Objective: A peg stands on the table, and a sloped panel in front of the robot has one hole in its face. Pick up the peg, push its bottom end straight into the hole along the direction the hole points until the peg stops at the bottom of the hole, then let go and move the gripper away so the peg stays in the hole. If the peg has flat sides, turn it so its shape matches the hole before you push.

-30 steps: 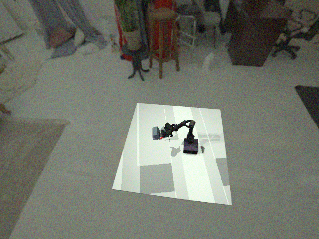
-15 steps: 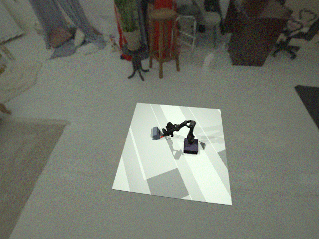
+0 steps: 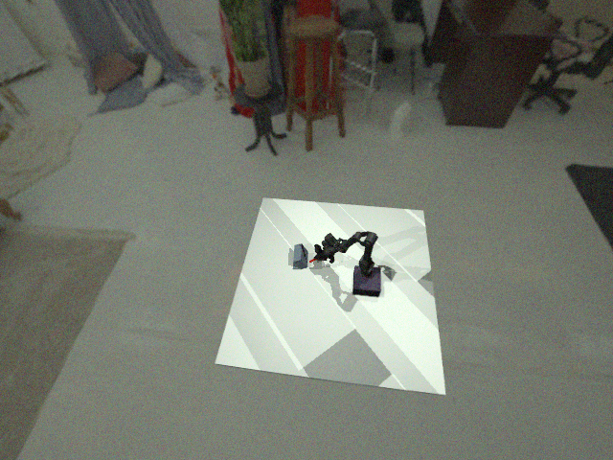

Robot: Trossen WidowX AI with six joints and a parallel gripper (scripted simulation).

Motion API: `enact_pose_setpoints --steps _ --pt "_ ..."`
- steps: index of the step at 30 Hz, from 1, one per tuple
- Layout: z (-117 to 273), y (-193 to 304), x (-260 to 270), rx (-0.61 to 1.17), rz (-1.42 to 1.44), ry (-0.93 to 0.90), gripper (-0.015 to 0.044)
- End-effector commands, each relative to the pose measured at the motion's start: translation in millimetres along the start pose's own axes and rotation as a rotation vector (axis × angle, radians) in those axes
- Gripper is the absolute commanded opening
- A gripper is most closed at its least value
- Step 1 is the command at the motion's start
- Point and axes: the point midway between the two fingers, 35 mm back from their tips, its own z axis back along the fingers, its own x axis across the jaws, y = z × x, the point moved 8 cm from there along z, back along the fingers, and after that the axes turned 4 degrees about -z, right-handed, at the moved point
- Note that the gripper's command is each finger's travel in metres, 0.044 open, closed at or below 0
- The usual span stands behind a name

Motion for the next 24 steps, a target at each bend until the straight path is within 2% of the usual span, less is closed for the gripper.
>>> enact_pose_setpoints --steps 1,24 --pt "4.5 -1.4 -5.8 -0.003 -0.032 -0.019 0.0000" --pt "26.2 -12.3 -19.5 -0.043 -0.131 -0.136 0.0000"
